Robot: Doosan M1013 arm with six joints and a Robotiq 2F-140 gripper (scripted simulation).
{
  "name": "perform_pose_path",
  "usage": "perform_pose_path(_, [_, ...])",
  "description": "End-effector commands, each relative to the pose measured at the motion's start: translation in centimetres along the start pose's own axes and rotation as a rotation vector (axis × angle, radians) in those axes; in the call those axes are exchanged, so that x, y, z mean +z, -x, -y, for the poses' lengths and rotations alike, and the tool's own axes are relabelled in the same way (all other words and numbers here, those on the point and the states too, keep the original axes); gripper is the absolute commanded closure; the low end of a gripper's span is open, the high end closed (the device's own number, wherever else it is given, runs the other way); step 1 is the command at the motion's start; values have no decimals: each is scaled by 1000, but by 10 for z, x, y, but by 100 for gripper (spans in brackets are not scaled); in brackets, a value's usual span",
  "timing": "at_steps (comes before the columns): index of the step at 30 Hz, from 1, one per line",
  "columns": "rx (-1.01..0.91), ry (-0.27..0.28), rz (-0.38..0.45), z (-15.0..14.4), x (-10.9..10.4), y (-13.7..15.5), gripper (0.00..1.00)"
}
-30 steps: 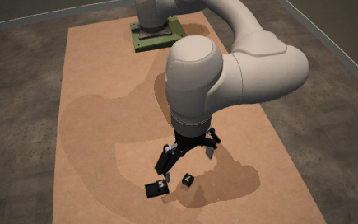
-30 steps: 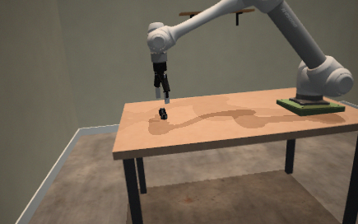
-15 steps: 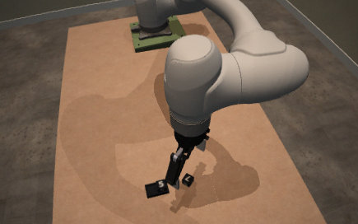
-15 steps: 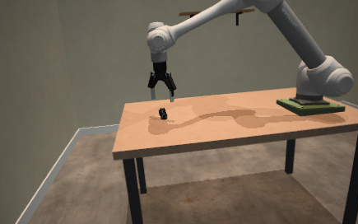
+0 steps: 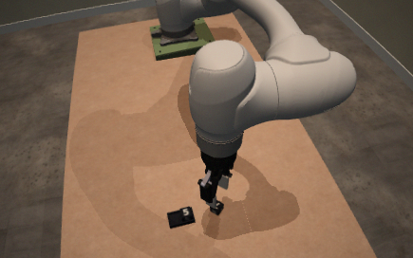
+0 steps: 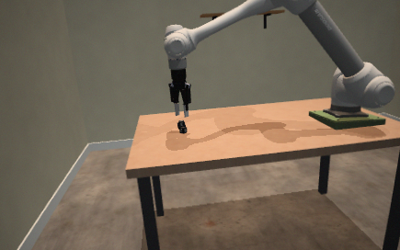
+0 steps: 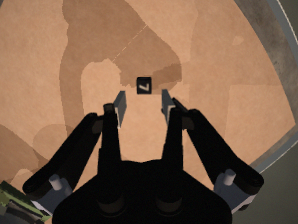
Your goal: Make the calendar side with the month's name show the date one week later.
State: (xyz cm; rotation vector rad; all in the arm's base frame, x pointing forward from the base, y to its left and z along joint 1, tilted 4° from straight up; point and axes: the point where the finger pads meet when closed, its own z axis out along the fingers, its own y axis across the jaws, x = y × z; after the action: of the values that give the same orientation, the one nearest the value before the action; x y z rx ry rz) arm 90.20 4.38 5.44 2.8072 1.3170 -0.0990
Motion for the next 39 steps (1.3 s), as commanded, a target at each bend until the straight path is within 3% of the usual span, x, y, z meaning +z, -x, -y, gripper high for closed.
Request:
perform_pose_path(1, [0,0,0,0,0,0,65])
perform_pose_path(39, [0,0,0,0,5,0,65])
